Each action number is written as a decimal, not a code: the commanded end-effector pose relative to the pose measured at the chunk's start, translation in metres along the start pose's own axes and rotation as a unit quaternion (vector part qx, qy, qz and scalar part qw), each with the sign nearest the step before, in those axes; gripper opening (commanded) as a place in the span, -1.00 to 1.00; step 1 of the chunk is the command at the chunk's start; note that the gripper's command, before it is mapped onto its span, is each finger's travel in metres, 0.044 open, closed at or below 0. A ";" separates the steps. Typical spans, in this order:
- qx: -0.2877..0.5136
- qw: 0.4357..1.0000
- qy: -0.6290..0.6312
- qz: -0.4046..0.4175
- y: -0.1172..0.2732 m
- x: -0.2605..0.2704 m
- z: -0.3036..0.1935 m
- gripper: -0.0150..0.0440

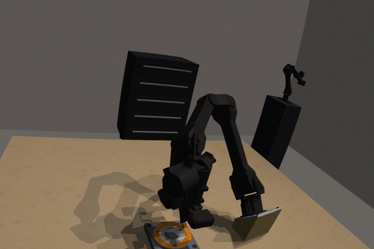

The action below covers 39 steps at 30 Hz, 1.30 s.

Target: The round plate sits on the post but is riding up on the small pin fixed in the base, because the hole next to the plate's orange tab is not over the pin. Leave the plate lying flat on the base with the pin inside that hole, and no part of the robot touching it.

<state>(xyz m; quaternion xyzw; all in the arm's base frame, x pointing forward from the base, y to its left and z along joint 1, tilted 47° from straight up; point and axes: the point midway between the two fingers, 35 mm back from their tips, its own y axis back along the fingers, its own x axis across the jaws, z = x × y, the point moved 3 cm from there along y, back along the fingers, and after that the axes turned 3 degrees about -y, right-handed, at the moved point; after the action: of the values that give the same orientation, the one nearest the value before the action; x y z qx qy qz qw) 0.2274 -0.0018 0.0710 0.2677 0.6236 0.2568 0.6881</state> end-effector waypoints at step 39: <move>0.003 1.000 0.006 0.000 0.037 0.019 -0.012 -0.49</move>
<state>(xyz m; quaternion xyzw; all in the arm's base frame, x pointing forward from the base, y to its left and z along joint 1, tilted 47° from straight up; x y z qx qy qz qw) 0.2173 0.0406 0.0822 0.2687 0.6265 0.2575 0.6849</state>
